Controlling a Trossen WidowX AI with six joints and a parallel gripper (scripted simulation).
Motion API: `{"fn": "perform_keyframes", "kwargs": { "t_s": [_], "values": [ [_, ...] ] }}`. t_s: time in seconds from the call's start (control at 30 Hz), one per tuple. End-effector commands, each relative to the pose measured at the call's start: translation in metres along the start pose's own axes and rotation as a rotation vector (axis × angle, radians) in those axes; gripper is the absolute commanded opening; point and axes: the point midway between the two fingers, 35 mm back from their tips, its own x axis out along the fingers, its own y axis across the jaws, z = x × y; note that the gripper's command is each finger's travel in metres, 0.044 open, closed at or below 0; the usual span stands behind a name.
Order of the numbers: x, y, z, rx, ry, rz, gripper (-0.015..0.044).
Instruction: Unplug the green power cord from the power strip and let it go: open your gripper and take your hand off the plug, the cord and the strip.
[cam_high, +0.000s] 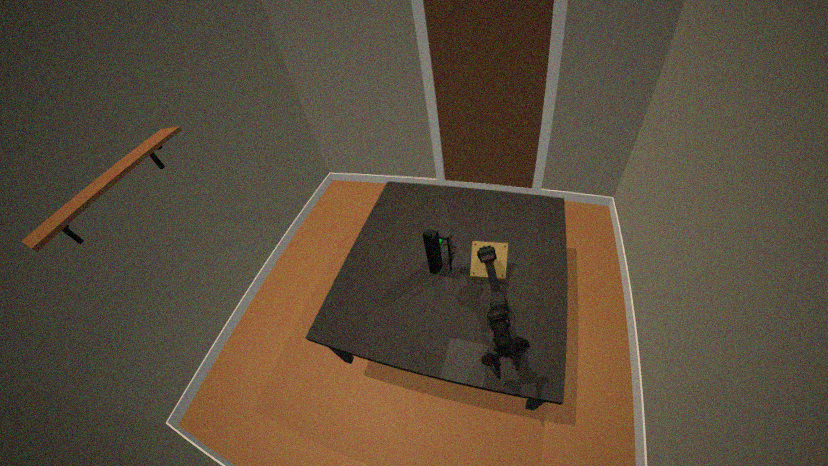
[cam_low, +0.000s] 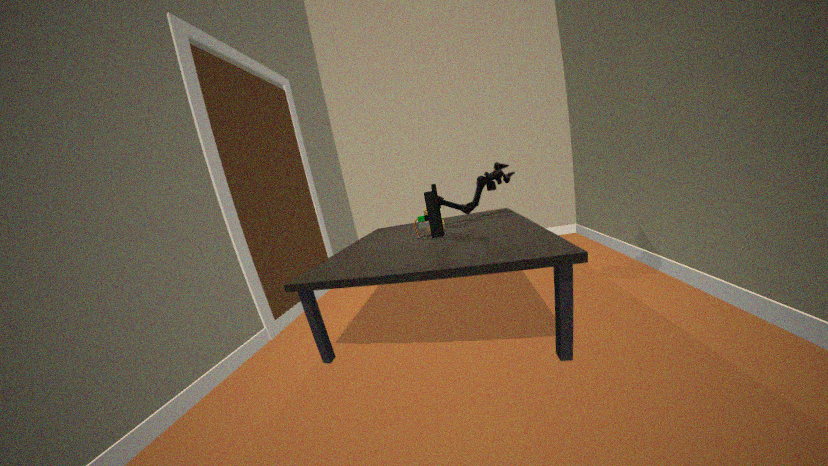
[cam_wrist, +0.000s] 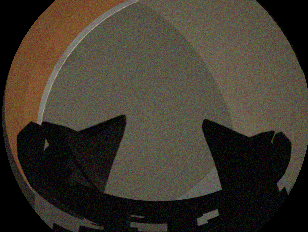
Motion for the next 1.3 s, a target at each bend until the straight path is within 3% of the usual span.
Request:
{"fn": "perform_keyframes", "kwargs": {
  "t_s": [0.0,0.13,0.27,0.7,0.97,1.27],
  "values": [
    [0.000,-0.001,-0.001,-0.004,0.003,-0.002,0.0374],
    [-0.008,-0.021,-0.025,-0.061,0.082,-0.036,0.0269],
    [-0.021,-0.061,-0.084,-0.016,0.243,-0.123,0.0164],
    [-0.105,-0.153,-0.234,0.073,0.624,-0.374,0.0160],
    [-0.200,-0.185,-0.331,0.223,0.939,-0.546,0.0160],
    [-0.328,-0.186,-0.412,0.403,1.291,-0.756,0.0160]
  ]
}}
